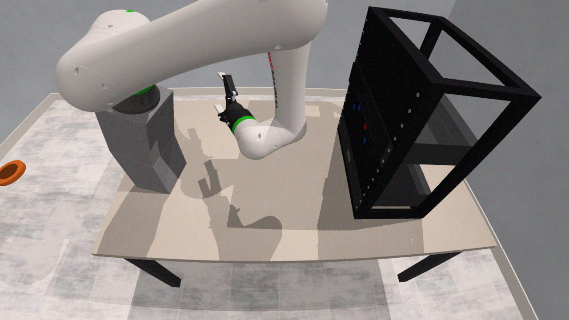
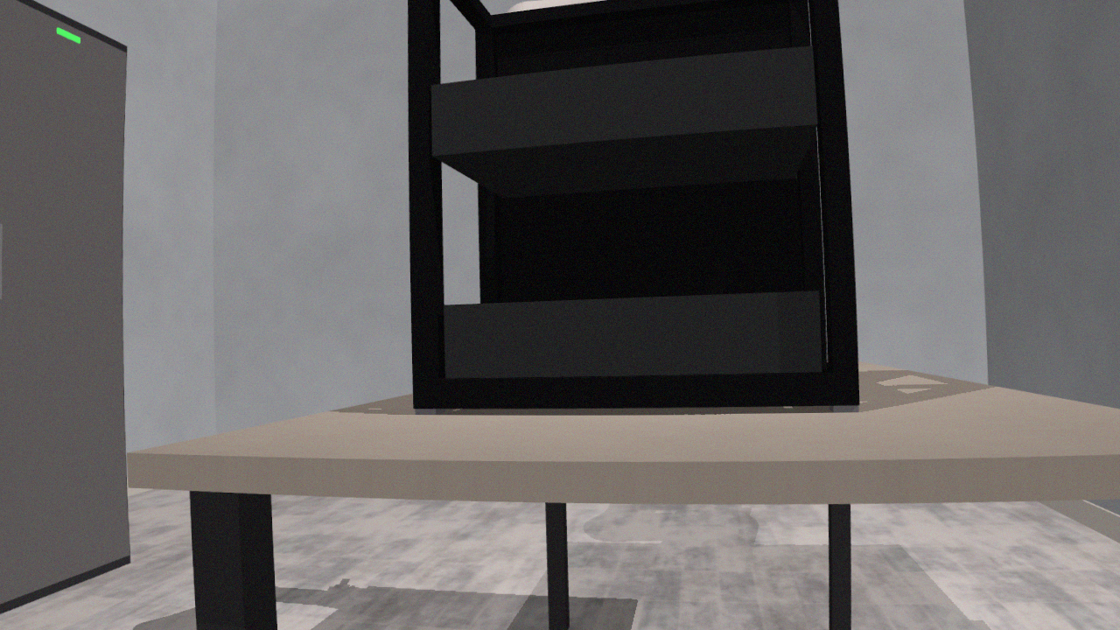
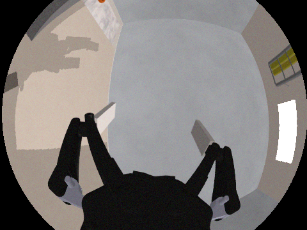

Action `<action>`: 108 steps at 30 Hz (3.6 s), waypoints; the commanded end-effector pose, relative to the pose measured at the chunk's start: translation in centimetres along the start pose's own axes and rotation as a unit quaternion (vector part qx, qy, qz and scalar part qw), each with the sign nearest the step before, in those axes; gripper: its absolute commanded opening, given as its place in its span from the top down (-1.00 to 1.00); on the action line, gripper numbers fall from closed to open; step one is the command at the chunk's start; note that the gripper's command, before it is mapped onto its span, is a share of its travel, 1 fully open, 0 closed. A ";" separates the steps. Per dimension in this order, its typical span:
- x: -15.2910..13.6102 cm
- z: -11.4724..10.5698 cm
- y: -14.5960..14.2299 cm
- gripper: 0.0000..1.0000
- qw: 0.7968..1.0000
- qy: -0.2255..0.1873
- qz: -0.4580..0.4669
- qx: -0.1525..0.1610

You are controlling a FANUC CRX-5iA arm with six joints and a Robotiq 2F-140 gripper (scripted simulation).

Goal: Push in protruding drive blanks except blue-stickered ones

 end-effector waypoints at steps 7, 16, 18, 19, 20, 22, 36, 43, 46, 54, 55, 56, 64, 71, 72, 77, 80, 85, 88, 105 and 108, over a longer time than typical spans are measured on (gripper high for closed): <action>0.0 0.0 0.0 -1.00 1.000 0.000 0.000 0.000; 0.0 0.0 0.0 -1.00 1.000 0.000 0.000 0.000; 0.0 0.0 0.0 -1.00 1.000 0.000 0.000 0.000; 0.0 0.0 0.0 -1.00 1.000 0.000 0.000 0.000; 0.0 0.0 0.0 -1.00 1.000 0.000 0.000 0.000; 0.0 0.0 0.0 -1.00 1.000 0.000 0.000 0.000; 0.0 0.0 0.0 -1.00 1.000 0.000 0.000 0.000; 0.0 0.0 0.0 -1.00 1.000 0.000 0.000 0.000; 0.0 0.0 0.0 -1.00 1.000 0.000 0.000 0.000; 0.0 0.0 0.0 -1.00 1.000 0.000 0.000 0.000; 0.0 0.0 0.0 -1.00 1.000 0.000 0.000 0.000; 0.0 0.0 0.0 -1.00 1.000 -0.001 0.000 -0.001; 0.0 0.1 0.4 -1.00 1.000 -0.010 0.001 -0.010; -0.1 0.2 1.0 -1.00 0.999 -0.025 0.003 -0.024; -0.1 0.2 1.1 -1.00 0.999 -0.029 0.003 -0.027; -0.3 0.2 2.1 -1.00 0.997 -0.055 0.006 -0.050; -0.6 0.2 2.8 -1.00 0.995 -0.075 0.007 -0.068; -0.9 0.1 3.7 -1.00 0.991 -0.100 0.008 -0.087; -1.3 -0.2 4.6 -1.00 0.986 -0.128 0.009 -0.108; -4.8 -4.3 9.9 -1.00 0.921 -0.323 0.001 -0.218; -5.6 -5.8 10.9 -1.00 0.899 -0.369 -0.003 -0.236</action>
Point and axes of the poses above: the point where the finger pads meet when closed, its own z axis out along the fingers, its own y axis across the jaws, x = y × z, the point moved 7 cm from there along -z, back along the fingers, and after that the axes turned 6 degrees about z, right-handed, at the moved point
